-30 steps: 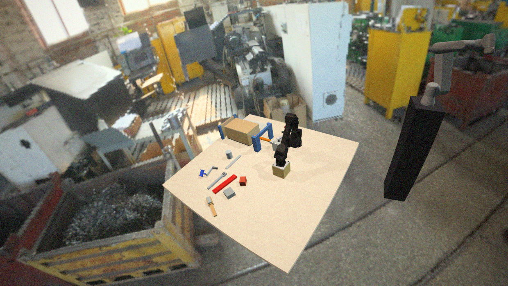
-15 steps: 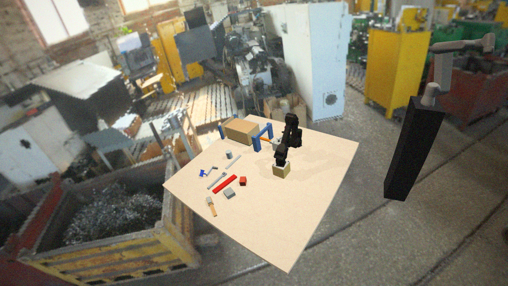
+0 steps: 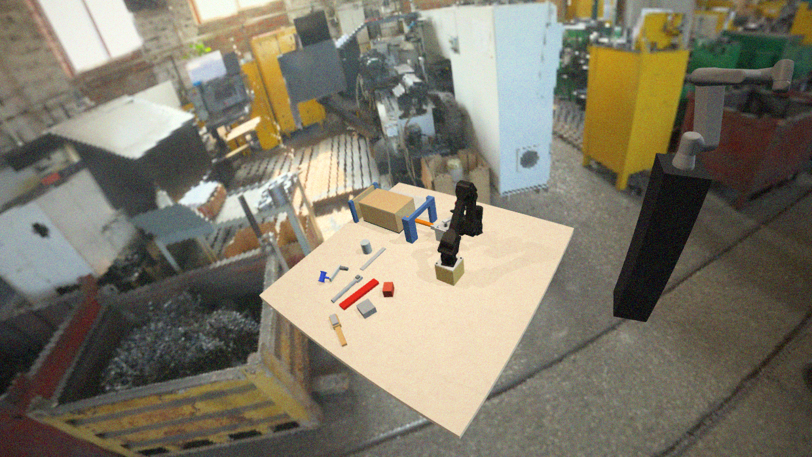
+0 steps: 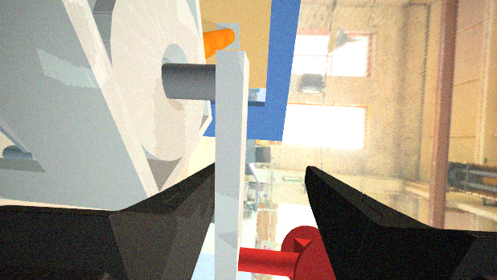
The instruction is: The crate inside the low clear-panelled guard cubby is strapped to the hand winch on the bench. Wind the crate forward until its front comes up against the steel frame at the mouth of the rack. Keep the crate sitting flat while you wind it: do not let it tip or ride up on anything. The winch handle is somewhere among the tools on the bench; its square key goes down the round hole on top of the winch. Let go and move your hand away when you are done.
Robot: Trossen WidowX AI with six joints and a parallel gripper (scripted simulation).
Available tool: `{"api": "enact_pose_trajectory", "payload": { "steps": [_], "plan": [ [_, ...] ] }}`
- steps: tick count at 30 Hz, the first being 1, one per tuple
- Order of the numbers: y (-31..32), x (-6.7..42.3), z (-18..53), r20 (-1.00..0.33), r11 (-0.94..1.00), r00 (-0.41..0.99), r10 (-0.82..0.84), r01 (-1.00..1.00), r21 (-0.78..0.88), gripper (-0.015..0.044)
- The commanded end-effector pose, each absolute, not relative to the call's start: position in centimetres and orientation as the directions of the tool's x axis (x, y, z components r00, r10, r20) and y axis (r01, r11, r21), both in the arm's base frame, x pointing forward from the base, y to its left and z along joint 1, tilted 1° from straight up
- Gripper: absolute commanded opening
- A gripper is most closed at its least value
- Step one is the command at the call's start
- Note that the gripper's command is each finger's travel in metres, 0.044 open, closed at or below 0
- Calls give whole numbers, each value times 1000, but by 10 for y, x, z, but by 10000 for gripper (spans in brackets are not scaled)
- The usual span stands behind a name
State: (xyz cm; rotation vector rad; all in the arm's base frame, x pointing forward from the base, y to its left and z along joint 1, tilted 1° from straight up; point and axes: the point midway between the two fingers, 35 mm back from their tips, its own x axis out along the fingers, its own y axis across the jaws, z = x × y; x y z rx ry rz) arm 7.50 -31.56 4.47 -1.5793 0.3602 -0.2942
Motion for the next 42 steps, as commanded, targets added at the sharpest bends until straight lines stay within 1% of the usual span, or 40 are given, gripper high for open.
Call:
{"api": "enact_pose_trajectory", "payload": {
  "steps": [1,42],
  "plan": [
    [-317,74,45,-33,-32,913,-406,-50,-998,240],
    [-309,77,47,-34,-40,914,-404,-55,-998,240]
  ]
}}
